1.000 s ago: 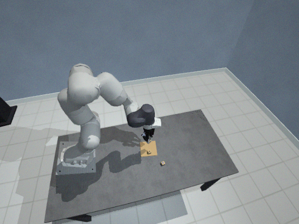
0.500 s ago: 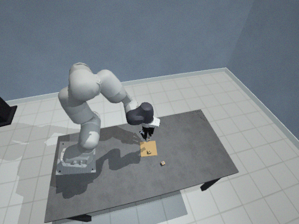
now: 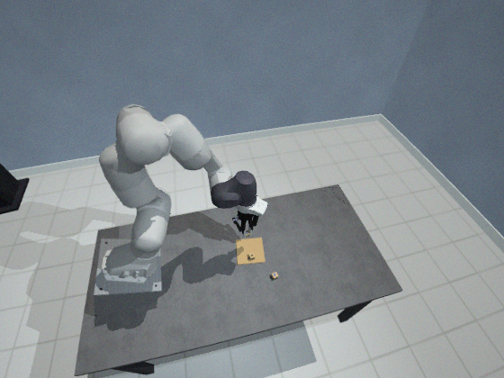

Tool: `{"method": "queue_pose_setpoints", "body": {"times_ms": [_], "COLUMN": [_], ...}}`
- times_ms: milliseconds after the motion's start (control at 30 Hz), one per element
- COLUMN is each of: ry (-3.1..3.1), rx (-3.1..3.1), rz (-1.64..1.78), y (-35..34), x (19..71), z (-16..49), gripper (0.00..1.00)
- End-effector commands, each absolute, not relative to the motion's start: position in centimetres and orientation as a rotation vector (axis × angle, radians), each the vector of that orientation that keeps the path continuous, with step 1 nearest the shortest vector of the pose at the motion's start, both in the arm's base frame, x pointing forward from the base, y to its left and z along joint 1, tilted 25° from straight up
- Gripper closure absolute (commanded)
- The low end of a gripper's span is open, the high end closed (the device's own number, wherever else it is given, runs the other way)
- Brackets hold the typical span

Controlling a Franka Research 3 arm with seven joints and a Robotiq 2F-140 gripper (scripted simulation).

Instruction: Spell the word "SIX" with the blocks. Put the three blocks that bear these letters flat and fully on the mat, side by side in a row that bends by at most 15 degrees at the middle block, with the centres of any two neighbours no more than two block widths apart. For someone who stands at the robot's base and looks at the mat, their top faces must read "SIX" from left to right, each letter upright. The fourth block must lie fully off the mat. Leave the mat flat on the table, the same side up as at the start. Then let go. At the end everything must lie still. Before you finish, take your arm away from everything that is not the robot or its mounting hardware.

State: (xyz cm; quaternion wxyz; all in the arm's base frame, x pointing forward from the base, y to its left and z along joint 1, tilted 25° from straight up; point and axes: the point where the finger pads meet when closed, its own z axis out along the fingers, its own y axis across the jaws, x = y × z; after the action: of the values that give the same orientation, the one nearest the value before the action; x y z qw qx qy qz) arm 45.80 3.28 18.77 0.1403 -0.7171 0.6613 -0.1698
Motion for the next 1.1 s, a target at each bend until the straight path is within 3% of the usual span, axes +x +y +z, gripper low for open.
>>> {"method": "queue_pose_setpoints", "body": {"times_ms": [0,633,1067], "ry": [1.99,1.996,1.996], "rx": [-1.976,-1.969,-1.969], "rz": [-0.466,-0.466,-0.466], "y": [3.4,3.4,3.4], "x": [45.8,46.2,48.9], "z": [18.8,18.0,12.6], "gripper": [0.87,0.87,0.87]}}
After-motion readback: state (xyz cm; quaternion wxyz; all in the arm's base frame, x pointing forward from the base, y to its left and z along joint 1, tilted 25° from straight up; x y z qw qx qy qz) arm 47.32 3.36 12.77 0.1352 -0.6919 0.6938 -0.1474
